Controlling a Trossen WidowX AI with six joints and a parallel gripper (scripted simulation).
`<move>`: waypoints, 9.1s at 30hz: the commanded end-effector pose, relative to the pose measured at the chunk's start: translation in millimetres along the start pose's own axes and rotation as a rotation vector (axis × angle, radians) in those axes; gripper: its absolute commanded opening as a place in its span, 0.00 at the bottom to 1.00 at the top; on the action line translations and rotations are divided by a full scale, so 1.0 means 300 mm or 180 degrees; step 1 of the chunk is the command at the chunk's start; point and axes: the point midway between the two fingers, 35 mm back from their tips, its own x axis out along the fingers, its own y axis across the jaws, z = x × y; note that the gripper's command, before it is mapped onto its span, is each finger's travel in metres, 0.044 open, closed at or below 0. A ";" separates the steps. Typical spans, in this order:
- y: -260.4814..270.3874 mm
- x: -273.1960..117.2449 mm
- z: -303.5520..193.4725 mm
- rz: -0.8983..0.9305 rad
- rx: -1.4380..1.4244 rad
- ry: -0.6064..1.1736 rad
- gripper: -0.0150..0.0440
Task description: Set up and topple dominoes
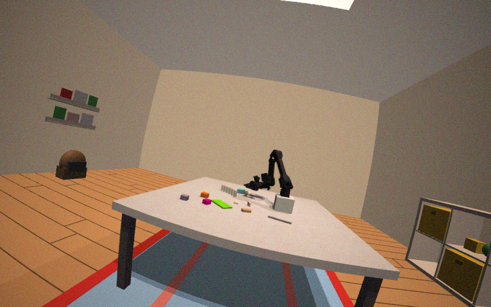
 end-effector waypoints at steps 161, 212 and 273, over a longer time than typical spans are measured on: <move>0.346 0.327 -0.032 -0.2253 0.2608 0.3842 0.97; 0.797 0.422 -0.078 -0.3609 0.4396 0.3097 1.00; 0.798 0.436 0.294 -0.2672 0.3215 0.3645 0.44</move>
